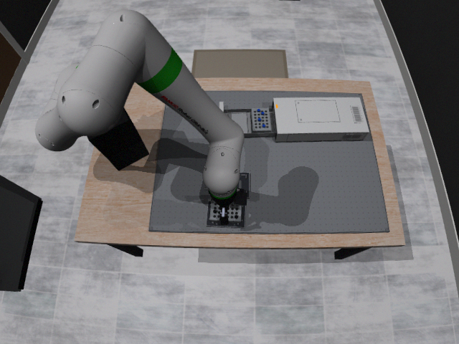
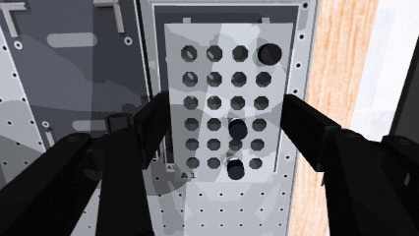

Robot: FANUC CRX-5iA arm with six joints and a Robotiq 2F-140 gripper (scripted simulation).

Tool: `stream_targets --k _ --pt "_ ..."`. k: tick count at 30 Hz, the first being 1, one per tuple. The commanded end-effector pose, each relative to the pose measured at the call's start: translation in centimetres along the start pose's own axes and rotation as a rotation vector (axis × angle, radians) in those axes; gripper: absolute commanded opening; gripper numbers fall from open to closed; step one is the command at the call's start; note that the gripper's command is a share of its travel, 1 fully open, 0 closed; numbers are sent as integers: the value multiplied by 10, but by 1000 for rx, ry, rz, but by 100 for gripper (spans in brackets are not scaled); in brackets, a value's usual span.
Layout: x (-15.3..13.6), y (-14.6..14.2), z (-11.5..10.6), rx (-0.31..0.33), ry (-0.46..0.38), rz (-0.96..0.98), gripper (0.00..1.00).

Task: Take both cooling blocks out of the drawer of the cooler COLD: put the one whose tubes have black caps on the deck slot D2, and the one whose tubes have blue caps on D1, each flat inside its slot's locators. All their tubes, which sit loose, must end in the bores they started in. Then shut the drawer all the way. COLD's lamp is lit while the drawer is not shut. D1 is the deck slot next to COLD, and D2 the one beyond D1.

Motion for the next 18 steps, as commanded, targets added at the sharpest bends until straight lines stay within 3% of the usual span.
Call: stream_targets --k 1,12,13,18 --pt "1 0 -1 0 2 0 66" --pt "1 0 -1 0 2 0 66" --pt "1 0 -30 0 2 0 66" --pt "1 0 -37 0 2 0 66"
Point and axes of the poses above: the point where the finger pads meet when closed, its own z axis out along the fingers, its own y axis across the jaws, x = y × z, the point moved 3 cm from there along -z, back along the fingers, and after that the axes turned 12 degrees about z, right-handed, at the moved point
